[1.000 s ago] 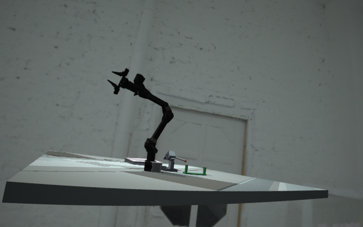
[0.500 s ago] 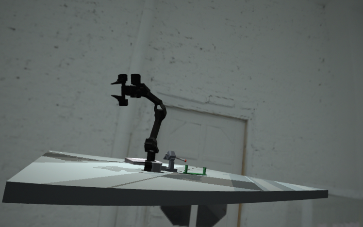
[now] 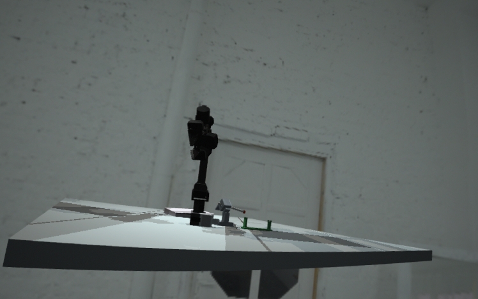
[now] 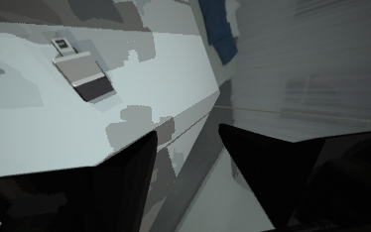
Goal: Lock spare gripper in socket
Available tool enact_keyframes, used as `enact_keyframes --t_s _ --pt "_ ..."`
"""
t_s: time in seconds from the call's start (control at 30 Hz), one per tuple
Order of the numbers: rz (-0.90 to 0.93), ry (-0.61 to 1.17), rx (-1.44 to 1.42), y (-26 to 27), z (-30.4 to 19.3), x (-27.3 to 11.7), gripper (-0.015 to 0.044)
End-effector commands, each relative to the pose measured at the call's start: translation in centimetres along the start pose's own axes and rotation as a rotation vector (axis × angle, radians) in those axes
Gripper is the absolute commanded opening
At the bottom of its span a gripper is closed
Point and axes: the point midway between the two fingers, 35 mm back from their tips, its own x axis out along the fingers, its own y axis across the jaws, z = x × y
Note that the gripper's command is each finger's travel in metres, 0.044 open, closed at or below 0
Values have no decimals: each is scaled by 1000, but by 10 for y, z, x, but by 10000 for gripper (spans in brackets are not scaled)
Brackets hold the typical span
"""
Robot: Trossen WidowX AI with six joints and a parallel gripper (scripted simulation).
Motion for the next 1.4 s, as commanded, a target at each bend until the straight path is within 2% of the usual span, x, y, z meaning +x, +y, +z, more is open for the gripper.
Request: enact_keyframes --t_s 0.0,0.3,0.6,0.77,1.07,1.37 --pt "125 -85 -75 28 48 5 300" --pt "442 -218 -326 117 145 -13 300" --pt "714 -243 -634 209 198 -63 300" --pt "732 -240 -659 217 200 -66 300" --pt "733 -238 -653 265 199 -21 300" --pt "733 -237 -653 272 199 -13 300"
